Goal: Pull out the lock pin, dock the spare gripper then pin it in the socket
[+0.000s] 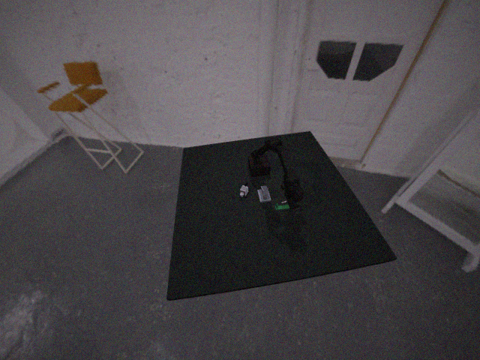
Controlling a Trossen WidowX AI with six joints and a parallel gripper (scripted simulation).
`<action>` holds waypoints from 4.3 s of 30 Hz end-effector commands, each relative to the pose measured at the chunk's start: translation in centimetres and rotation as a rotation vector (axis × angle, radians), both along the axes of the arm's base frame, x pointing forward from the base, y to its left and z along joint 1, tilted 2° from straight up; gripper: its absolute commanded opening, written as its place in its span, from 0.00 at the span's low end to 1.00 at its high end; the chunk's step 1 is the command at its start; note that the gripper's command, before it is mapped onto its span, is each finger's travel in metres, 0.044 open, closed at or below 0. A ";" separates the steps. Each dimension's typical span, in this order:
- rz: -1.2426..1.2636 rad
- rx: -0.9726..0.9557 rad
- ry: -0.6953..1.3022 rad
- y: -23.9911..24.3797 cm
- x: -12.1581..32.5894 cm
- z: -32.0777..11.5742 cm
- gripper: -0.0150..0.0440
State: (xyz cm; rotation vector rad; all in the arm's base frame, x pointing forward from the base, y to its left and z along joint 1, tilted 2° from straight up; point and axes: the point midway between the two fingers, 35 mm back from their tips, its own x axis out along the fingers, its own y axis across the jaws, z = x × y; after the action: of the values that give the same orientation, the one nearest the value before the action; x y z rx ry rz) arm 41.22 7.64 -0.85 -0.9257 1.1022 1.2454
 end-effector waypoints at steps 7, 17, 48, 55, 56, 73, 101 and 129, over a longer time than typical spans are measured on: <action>-0.022 0.000 0.005 -1.0 0.1 0.3 0.25; -0.085 0.002 0.020 -4.0 0.1 1.6 0.25; -0.117 -0.001 0.038 -5.5 0.0 -0.9 0.25; -0.117 -0.001 0.037 -5.4 0.0 -1.9 0.25; -0.117 -0.001 0.037 -5.4 0.0 -2.0 0.25; -0.113 -0.001 0.032 -5.4 -0.1 -2.7 0.25; -0.113 -0.001 0.032 -5.4 -0.1 -2.7 0.25; -0.118 0.000 0.029 -5.4 0.0 -2.4 0.43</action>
State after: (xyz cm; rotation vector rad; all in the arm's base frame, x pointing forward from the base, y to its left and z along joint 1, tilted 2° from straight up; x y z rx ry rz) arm 41.22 2.25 -3.29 -0.8315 1.1647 1.1658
